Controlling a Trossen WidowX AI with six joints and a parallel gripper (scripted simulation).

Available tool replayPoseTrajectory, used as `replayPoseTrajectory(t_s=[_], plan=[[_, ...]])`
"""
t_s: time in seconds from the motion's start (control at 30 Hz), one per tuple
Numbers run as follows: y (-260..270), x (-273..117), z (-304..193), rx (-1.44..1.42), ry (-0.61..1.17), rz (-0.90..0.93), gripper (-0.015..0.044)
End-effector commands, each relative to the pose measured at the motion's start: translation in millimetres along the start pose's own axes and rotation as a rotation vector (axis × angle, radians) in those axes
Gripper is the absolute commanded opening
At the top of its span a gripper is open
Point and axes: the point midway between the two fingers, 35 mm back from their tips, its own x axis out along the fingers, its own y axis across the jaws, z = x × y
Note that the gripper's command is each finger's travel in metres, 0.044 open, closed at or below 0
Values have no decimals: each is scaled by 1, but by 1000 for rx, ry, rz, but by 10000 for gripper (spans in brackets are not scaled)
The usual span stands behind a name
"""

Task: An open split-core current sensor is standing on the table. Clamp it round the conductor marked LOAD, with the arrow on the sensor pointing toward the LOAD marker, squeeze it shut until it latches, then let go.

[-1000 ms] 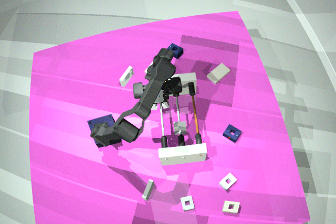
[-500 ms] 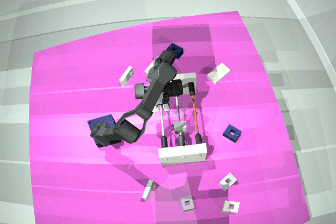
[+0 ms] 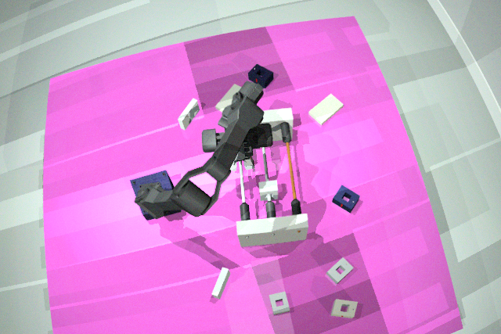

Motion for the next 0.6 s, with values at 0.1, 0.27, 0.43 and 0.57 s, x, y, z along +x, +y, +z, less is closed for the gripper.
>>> replayPoseTrajectory(t_s=[0.1,0.27,0.43,0.57], plan=[[0,10,0,-3,0,6,0],[0,7,0,0,0,0,0],[0,7,0,0,0,0,0],[0,7,0,0,0,0,0]])
